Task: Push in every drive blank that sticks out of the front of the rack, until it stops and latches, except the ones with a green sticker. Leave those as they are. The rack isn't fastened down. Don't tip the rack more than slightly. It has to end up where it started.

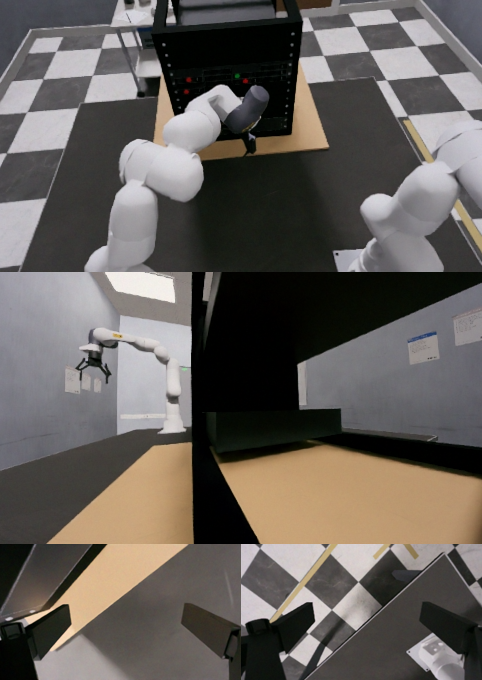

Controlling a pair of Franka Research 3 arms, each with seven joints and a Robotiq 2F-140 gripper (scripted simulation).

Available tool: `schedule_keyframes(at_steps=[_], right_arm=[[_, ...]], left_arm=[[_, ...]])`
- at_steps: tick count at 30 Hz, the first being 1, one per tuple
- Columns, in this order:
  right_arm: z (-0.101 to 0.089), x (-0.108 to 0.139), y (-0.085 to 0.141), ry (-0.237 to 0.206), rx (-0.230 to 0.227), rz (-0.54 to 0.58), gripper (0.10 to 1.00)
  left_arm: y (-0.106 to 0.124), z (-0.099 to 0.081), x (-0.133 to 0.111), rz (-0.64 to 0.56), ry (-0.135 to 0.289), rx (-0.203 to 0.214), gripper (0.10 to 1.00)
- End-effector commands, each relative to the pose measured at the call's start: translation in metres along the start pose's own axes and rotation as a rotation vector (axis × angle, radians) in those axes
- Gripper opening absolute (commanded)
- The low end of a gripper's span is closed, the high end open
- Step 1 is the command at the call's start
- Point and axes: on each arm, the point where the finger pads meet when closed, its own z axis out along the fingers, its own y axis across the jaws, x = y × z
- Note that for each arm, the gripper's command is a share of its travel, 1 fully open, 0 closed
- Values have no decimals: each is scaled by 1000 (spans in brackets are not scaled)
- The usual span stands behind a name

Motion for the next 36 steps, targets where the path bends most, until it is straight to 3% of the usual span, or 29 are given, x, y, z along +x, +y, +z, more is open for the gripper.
schedule_keyframes(at_steps=[1,21,36], right_arm=[[1,0,1,-4,-1,-3,1000],[1,0,1,-4,-1,-3,1000],[1,0,1,-4,-1,-3,1000]], left_arm=[[-5,-4,-4,132,2,26,1000],[-24,-29,-19,466,9,142,1000],[-40,-54,-31,771,-6,255,1000]])
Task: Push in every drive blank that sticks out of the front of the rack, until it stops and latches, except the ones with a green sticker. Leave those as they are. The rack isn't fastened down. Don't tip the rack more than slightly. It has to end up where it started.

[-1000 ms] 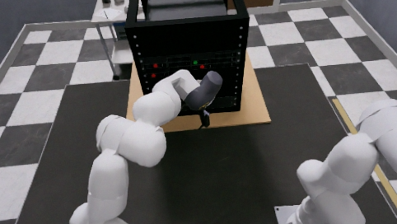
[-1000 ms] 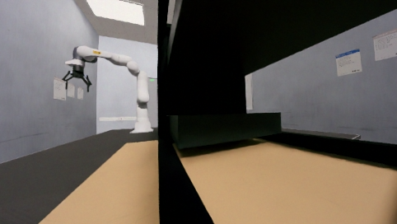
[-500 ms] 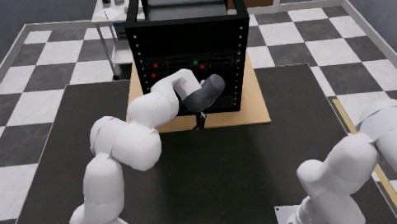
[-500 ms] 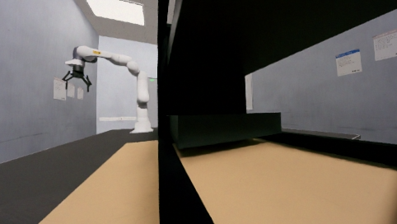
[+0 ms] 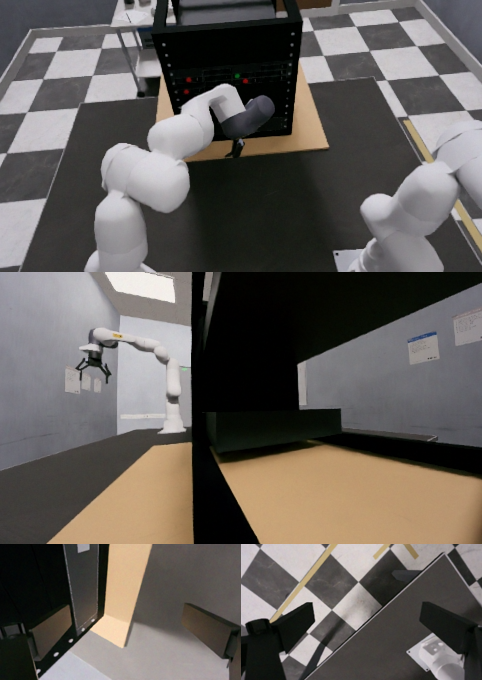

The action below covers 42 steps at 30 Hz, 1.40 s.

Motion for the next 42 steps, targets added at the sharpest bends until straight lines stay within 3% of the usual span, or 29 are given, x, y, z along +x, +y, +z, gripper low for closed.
schedule_keyframes(at_steps=[1,19,42], right_arm=[[1,0,1,-4,-1,-3,1000],[1,0,1,-4,-1,-3,1000],[1,0,1,-4,-1,-3,1000]], left_arm=[[-3,-2,-5,147,-4,17,1000],[-13,-24,-24,450,-40,124,1000],[-27,-58,-47,879,-133,275,1000]])
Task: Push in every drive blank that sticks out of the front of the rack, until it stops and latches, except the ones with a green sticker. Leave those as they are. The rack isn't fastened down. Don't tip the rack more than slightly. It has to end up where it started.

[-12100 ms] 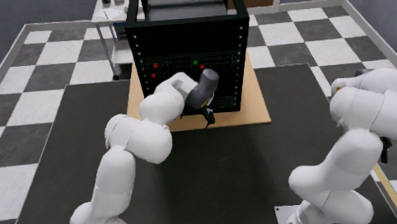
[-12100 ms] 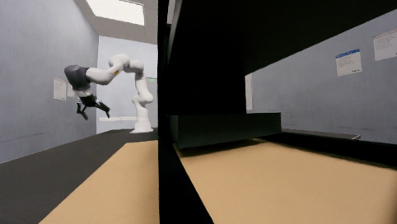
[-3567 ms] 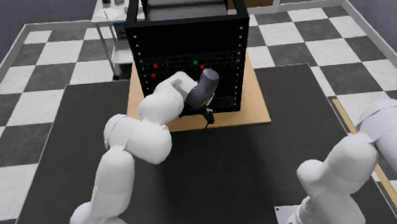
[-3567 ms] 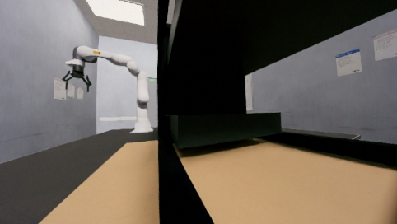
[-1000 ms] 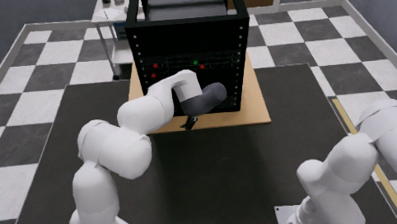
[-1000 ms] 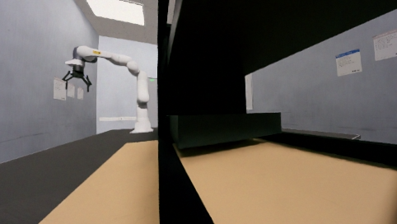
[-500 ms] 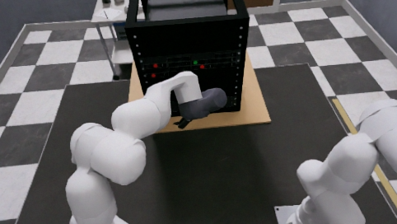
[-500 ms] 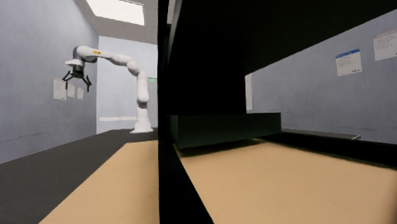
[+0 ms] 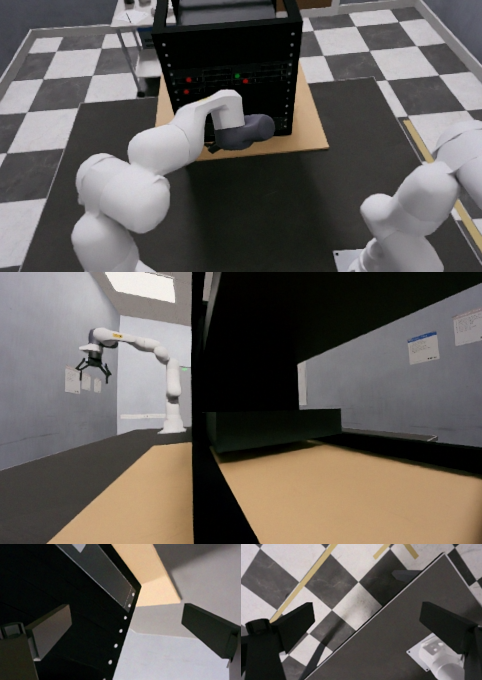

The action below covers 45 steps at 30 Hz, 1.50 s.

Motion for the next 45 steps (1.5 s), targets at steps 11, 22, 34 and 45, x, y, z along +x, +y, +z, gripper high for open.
schedule_keyframes(at_steps=[11,22,34,45], right_arm=[[1,0,1,-4,-1,-3,1000],[1,0,1,-4,-1,-3,1000],[1,0,1,-4,-1,-3,1000],[1,0,1,-4,-1,-3,1000]], left_arm=[[-2,-16,-14,309,-54,67,1000],[-3,-33,-28,533,-128,125,1000],[-4,-49,-39,738,-209,170,1000],[-4,-63,-47,897,-279,200,1000]])
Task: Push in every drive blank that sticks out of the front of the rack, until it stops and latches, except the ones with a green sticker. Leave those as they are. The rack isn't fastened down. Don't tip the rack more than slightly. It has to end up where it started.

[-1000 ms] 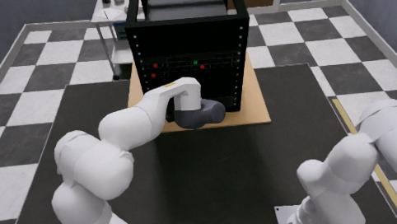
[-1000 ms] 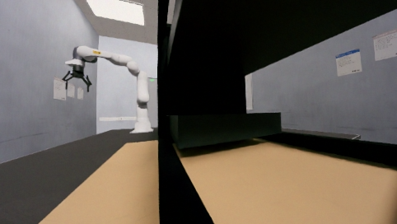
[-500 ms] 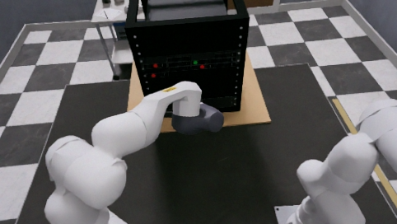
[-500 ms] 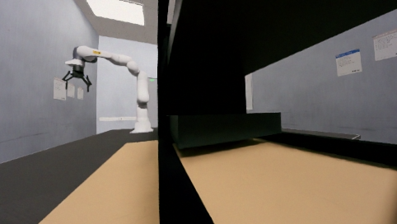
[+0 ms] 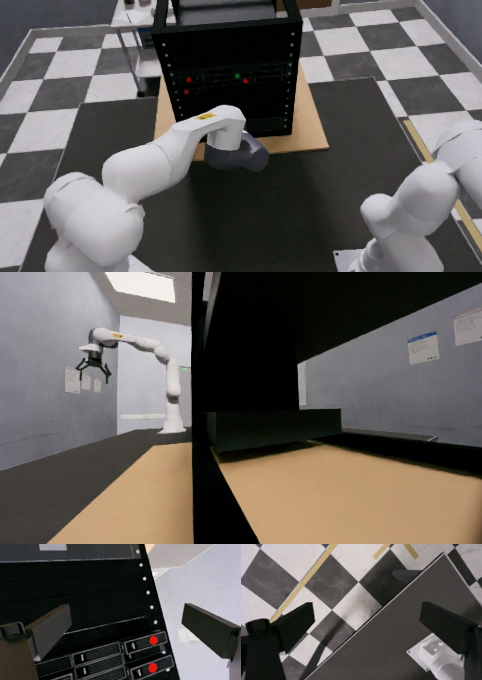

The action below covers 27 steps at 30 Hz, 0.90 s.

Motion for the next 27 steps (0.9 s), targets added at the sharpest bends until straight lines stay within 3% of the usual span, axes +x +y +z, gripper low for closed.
schedule_keyframes(at_steps=[1,15,17,27], right_arm=[[1,0,1,-4,-1,-3,1000],[1,0,1,-4,-1,-3,1000],[1,0,1,-4,-1,-3,1000],[1,0,1,-4,-1,-3,1000]], left_arm=[[-1,-4,-4,150,-20,17,1000],[5,-25,-18,414,-135,38,1000],[5,-25,-18,414,-135,38,1000],[8,-42,-28,619,-231,38,1000]])
